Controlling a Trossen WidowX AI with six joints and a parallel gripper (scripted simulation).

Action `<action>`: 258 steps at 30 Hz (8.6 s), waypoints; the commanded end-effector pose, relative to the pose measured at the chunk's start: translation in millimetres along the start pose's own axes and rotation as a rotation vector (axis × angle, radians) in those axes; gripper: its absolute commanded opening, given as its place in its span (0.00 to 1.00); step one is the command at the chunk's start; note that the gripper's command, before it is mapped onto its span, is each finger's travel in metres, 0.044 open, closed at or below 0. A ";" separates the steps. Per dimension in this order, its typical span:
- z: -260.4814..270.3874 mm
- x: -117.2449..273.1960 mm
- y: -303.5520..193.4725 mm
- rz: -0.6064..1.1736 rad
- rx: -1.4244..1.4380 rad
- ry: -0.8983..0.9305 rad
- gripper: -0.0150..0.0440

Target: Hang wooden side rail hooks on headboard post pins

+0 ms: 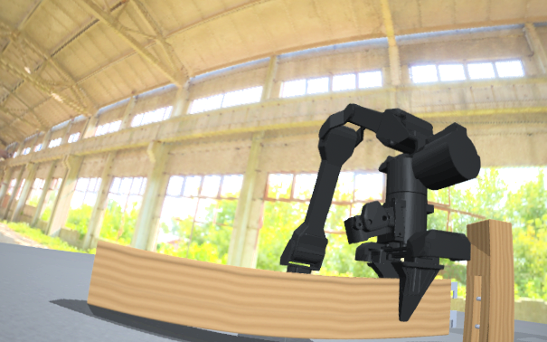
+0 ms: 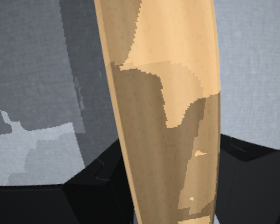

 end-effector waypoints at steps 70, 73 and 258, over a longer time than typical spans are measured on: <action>1.3 6.8 -4.3 -0.003 -0.007 0.013 0.25; 1.5 7.0 -4.4 -0.003 -0.007 0.013 0.25; 6.5 7.9 -22.6 -0.001 -0.007 0.013 0.25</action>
Point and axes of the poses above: the point midway between the two fingers, 35 mm back from their tips, its own x axis back along the fingers, its own z axis across the jaws, y = z × x, the point moved 9 cm from there along x, back along the fingers, and after that the axes turned 13 degrees about x, right-handed, at the moved point
